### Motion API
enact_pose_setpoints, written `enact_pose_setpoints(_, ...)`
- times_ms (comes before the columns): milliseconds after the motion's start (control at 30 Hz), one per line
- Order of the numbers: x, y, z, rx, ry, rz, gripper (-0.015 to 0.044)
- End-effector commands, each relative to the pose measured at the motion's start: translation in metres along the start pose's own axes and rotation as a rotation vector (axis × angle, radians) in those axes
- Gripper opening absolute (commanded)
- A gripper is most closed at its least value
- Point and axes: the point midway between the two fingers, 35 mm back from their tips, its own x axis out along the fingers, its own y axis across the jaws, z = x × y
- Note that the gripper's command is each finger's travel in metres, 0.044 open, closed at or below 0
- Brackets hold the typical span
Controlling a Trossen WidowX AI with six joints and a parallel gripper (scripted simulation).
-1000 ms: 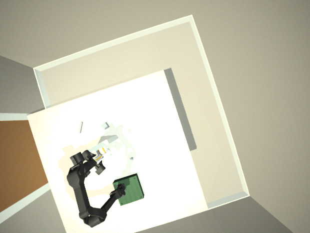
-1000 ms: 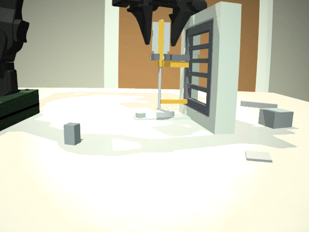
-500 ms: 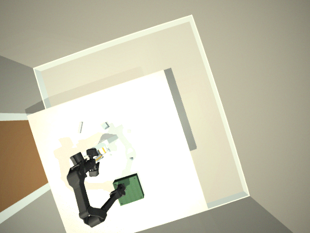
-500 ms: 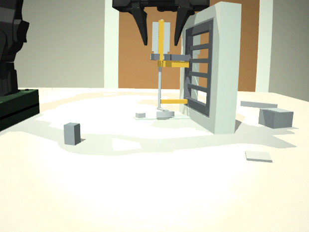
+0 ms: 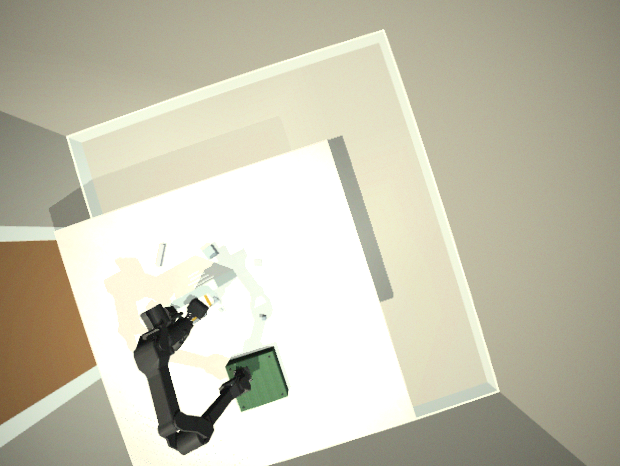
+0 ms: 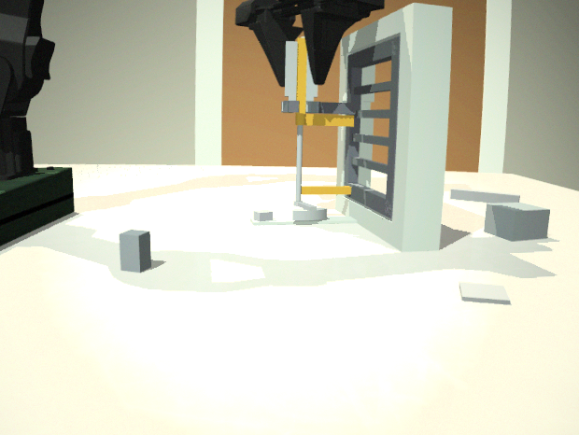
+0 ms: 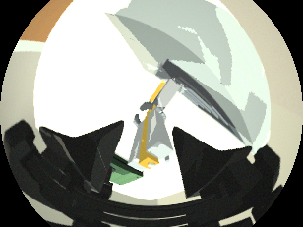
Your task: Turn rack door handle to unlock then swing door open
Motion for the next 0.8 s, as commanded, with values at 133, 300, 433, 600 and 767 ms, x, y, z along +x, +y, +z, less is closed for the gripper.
enact_pose_setpoints(133, -0.0003, -0.0007, -0.0005, 0.375, 0.0, -0.004, 0.028)
enact_pose_setpoints(300, -0.0003, -0.0007, -0.0005, 0.622, -0.001, -0.004, 0.028)
enact_pose_setpoints(433, -0.0002, -0.0007, -0.0005, 0.821, -0.001, -0.004, 0.028)
enact_pose_setpoints(600, -0.0002, -0.0006, -0.0004, 1.068, -0.001, -0.004, 0.028)
enact_pose_setpoints(767, -0.0002, -0.0006, -0.0004, 1.316, -0.002, -0.004, 0.028)
